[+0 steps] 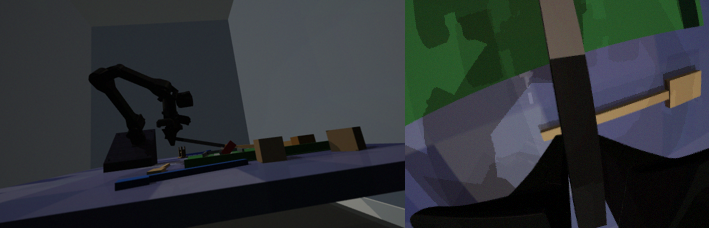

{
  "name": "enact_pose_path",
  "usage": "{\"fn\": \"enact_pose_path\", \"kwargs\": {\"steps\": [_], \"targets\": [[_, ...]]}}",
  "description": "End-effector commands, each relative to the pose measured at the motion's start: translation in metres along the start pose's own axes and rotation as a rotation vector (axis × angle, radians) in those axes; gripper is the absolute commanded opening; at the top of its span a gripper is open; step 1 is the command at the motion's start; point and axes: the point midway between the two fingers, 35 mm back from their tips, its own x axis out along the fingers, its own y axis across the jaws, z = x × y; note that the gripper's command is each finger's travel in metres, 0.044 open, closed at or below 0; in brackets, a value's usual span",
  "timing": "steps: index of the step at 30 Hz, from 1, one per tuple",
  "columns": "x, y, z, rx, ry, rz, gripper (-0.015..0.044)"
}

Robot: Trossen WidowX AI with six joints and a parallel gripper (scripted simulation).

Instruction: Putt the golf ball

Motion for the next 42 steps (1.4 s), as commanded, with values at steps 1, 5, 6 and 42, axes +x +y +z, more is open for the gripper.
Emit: {"fn": "enact_pose_path", "kwargs": {"steps": [1,5,6,42], "targets": [[0.000,0.000,0.000,0.003,-0.001,0.000,0.0000],[0.000,-0.004,0.001,0.003,-0.001,0.001,0.0000],[0.000,-0.006,0.001,0.003,-0.002,0.002,0.0000],[-0.025,0.110,0.001,0.000,-0.006,0.015,0.0000]]}}
